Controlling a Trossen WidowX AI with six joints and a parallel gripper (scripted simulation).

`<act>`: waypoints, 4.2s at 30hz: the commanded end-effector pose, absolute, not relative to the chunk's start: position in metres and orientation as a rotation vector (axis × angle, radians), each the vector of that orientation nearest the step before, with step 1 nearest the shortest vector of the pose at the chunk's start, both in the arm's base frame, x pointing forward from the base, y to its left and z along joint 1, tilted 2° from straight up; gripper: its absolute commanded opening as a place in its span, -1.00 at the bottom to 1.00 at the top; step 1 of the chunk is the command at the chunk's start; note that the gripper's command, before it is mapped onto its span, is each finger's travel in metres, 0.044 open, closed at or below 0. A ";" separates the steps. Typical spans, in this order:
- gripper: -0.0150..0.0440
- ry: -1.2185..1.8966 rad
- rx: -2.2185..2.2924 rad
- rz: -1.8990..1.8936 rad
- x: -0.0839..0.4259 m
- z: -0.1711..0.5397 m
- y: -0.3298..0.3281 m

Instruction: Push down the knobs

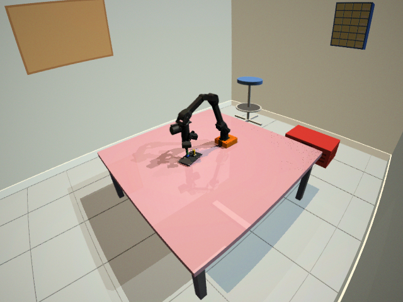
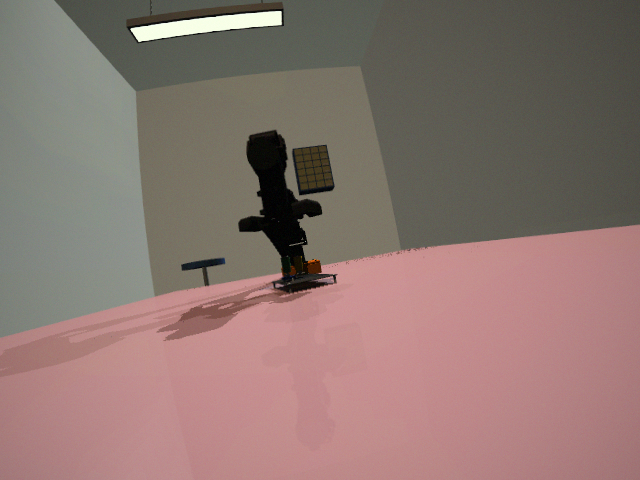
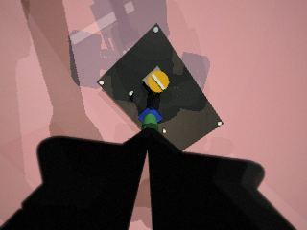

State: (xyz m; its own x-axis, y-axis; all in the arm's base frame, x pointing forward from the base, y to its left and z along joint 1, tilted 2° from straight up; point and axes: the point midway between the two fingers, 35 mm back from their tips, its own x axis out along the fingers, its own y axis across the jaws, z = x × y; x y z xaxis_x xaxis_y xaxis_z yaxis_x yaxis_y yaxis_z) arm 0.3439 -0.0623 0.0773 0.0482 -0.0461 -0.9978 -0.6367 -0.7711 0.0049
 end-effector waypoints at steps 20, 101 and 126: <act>-0.49 0.679 -1.888 1.777 0.345 0.073 -0.062; -0.49 0.678 -1.888 1.777 0.344 0.090 -0.062; 1.00 0.679 -1.878 1.789 0.200 0.103 -0.019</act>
